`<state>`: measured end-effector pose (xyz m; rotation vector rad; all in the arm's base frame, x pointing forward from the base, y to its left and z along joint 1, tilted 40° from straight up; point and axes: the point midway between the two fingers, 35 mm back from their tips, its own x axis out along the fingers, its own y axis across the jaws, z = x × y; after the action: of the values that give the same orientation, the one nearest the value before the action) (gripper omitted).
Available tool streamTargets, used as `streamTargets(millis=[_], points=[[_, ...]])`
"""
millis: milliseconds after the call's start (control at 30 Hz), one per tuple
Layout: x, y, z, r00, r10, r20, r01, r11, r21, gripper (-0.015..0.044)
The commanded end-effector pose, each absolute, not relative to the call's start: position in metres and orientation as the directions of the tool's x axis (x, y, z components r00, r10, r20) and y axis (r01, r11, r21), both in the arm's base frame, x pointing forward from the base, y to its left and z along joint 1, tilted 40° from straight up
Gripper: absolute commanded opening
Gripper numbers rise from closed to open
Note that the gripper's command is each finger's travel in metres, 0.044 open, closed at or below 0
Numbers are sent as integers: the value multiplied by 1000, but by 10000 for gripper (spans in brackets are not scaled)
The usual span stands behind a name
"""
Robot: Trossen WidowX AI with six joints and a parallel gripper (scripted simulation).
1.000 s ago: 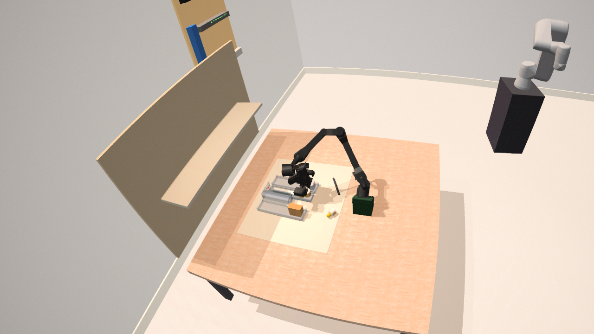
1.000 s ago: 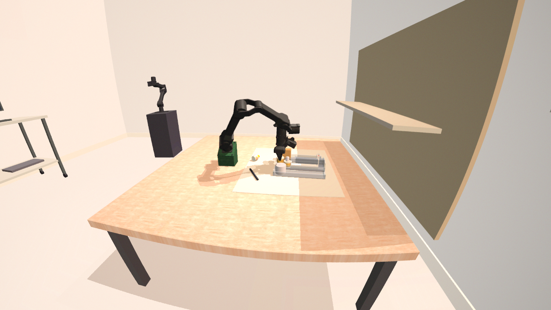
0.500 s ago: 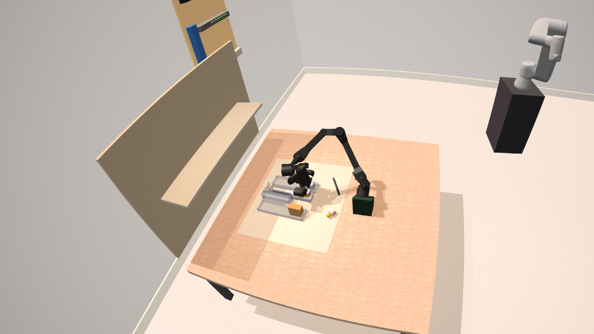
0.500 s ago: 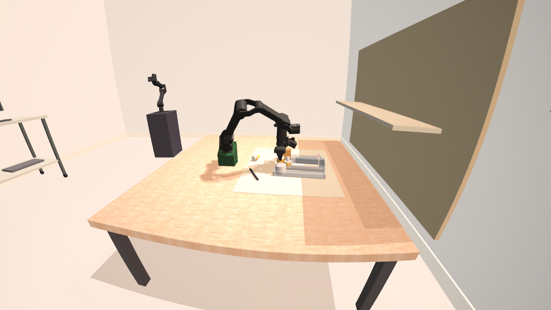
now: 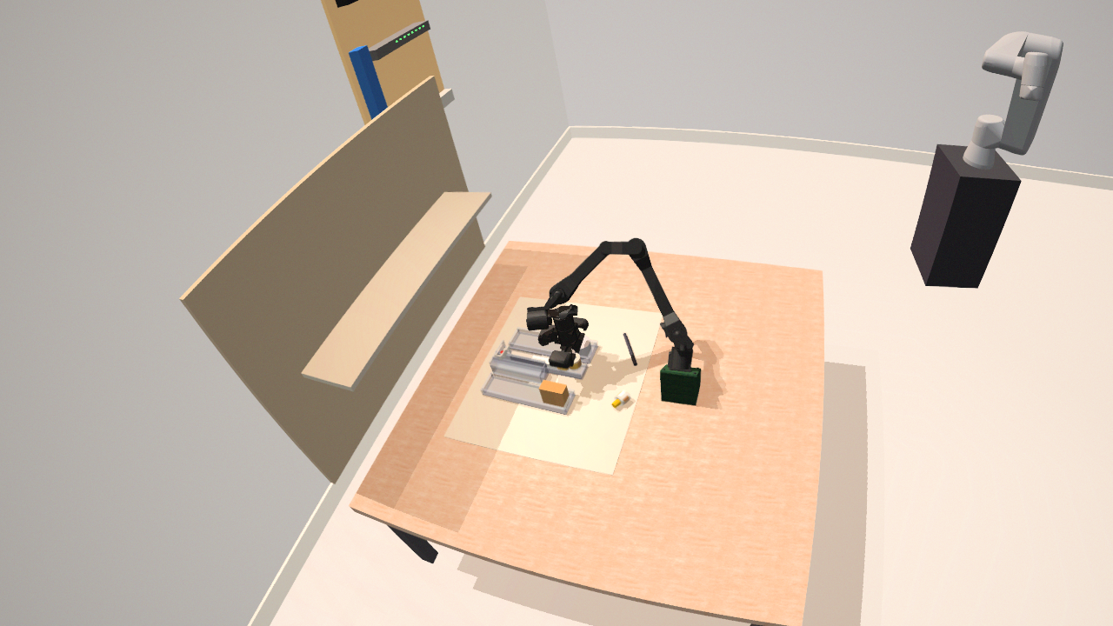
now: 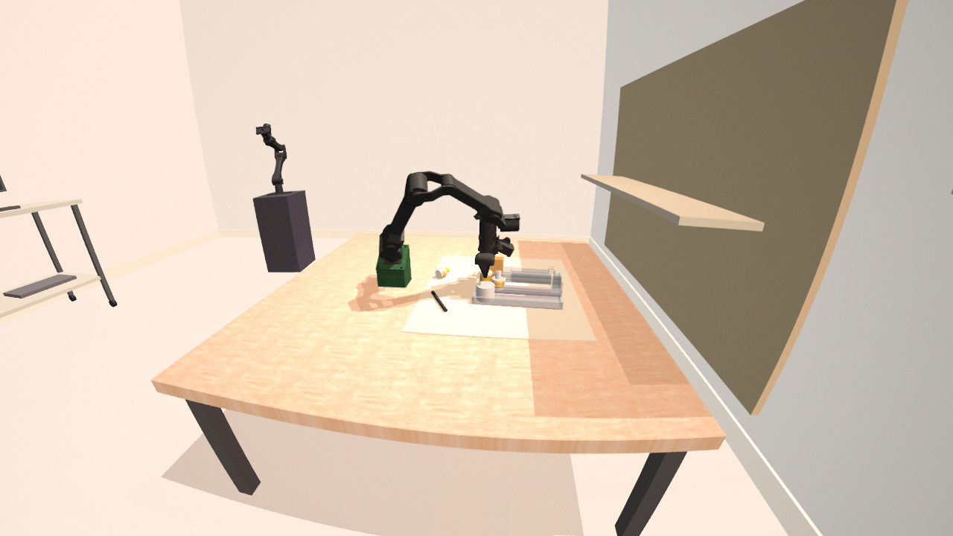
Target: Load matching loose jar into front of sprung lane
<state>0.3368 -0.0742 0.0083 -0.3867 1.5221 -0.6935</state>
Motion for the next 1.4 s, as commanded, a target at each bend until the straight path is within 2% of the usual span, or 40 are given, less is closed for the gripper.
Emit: streamTargets(millis=[0, 1367], points=[[343, -77, 11, -69, -637, -767, 183, 748, -638, 0], [340, -87, -2, -69, -638, -767, 182, 748, -638, 0]])
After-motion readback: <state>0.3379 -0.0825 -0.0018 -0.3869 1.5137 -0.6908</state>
